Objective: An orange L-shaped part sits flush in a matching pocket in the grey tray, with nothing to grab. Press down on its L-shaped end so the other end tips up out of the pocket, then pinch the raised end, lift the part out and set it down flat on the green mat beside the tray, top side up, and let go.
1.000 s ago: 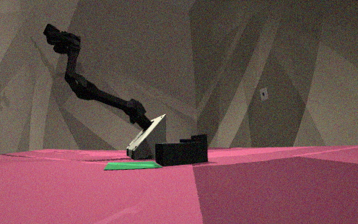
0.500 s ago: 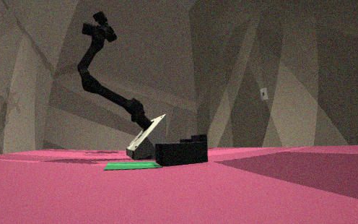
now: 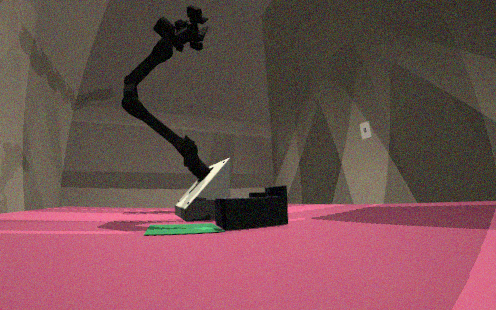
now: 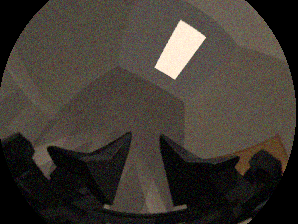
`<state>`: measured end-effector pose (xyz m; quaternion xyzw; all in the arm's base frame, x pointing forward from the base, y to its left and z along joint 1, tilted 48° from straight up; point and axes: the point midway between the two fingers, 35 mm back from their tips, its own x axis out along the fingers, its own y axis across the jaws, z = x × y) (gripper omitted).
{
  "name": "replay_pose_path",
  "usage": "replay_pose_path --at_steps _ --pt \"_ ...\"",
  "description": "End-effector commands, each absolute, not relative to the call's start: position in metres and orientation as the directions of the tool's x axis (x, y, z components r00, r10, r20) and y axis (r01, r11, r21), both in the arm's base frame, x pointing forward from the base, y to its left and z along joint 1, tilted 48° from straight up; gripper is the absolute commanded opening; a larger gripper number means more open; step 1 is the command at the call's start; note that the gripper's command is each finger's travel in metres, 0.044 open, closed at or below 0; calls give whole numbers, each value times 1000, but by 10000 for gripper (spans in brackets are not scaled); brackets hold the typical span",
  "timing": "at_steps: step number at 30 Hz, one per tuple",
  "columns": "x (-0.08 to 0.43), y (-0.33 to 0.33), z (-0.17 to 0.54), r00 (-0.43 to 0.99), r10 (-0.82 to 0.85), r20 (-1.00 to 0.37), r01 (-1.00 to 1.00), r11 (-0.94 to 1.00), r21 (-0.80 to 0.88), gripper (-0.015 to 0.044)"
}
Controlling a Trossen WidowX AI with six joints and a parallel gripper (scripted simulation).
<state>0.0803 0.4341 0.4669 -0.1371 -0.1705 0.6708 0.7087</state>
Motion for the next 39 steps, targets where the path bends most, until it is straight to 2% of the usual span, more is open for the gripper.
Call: replay_pose_path --at_steps 1,7,13,17,22,28,34,39 --pt "128 448 408 179 978 -110 -945 140 -297 180" --pt "197 447 313 353 855 -381 -935 331 -124 180" --pt "261 412 212 470 604 -643 -805 593 -32 180" --pt "293 370 149 492 384 -781 -654 755 -41 180" --pt "318 303 76 444 69 -893 -406 904 -133 180" --pt "323 203 5 277 -334 -901 -91 924 -371 180" --pt "299 92 -37 21 -699 -715 139 710 -690 180" --pt "294 78 -40 -14 -737 -675 155 666 -730 180"
